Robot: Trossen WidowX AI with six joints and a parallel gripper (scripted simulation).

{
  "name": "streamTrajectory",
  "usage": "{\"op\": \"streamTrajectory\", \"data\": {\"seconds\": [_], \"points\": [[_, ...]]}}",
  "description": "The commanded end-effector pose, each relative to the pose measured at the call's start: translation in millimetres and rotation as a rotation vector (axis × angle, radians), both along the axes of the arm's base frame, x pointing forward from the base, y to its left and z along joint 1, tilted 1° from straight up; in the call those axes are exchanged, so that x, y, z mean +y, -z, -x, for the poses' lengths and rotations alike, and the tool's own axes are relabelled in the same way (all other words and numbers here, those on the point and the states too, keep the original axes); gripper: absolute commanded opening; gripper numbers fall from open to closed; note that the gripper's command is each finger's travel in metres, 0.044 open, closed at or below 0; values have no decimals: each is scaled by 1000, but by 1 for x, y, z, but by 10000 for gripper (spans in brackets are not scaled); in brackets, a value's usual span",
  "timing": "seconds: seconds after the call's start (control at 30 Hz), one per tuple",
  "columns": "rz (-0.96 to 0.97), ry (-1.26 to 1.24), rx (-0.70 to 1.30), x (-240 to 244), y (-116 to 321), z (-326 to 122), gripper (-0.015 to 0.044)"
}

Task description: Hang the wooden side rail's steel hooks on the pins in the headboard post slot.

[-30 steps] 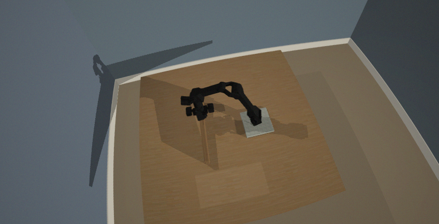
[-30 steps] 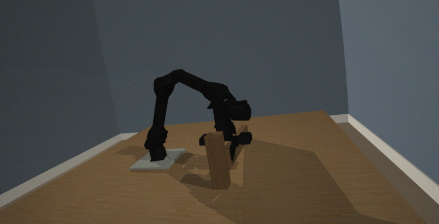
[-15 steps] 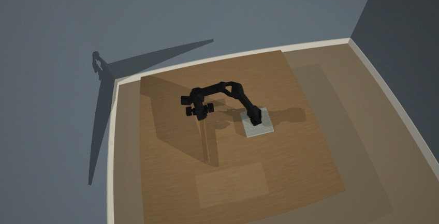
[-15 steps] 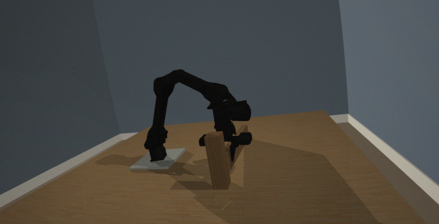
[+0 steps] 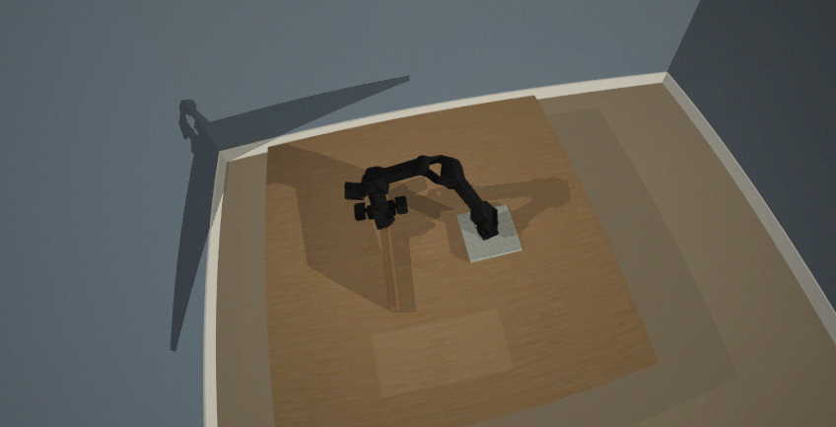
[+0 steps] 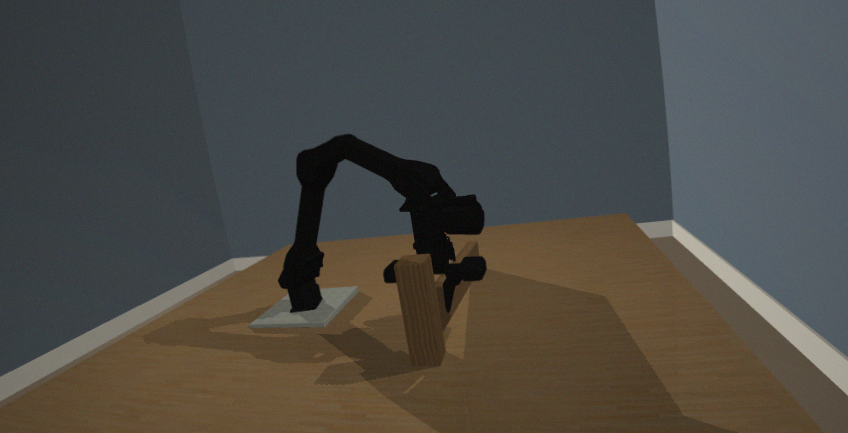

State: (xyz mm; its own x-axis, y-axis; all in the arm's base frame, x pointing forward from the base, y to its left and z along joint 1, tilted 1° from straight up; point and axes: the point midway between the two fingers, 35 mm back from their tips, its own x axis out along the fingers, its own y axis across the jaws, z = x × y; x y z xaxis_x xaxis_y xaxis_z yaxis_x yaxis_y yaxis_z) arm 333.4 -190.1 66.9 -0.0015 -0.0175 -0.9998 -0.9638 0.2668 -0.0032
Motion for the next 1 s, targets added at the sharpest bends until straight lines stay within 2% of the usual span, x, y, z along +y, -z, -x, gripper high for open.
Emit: {"op": "streamTrajectory", "data": {"seconds": [0.0,0.97], "points": [[8,-2,-6,-2,-4,1,0],[8,-2,-6,-2,1,1,0]]}}
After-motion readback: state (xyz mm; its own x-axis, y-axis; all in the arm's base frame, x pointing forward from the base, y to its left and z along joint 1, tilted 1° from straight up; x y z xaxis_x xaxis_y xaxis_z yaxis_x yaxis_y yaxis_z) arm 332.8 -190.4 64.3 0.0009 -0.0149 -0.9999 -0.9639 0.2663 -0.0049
